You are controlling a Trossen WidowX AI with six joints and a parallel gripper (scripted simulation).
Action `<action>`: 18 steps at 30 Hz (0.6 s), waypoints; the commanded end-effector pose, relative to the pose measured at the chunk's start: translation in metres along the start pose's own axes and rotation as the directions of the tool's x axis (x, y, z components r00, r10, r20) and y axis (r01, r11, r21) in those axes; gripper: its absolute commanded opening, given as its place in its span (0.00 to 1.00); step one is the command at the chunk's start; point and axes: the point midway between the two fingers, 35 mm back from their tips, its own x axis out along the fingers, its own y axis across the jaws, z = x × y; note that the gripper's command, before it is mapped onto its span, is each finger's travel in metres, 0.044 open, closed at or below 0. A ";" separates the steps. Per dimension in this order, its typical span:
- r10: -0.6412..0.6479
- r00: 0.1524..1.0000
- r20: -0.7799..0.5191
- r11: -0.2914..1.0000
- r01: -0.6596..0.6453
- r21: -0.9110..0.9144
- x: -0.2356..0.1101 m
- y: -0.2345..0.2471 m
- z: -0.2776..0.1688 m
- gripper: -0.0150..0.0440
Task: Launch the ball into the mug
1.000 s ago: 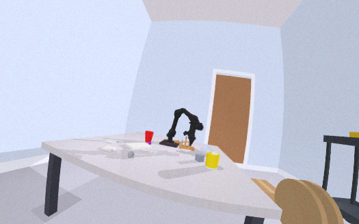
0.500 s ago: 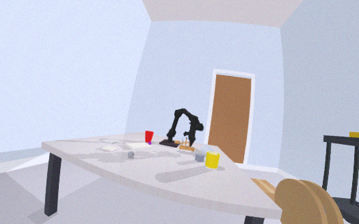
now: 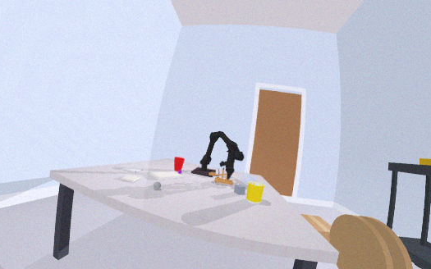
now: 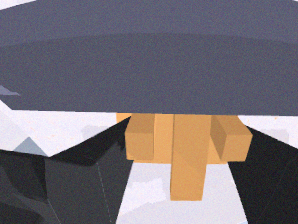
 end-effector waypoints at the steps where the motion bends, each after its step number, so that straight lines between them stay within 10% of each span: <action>1: 0.004 1.000 0.000 1.000 -0.004 0.001 0.006 0.001 0.000 0.25; 13: 0.000 1.000 0.000 1.000 0.000 0.003 0.012 0.000 0.000 0.25; 18: 0.000 1.000 0.000 1.000 0.000 0.003 0.012 0.000 0.000 0.48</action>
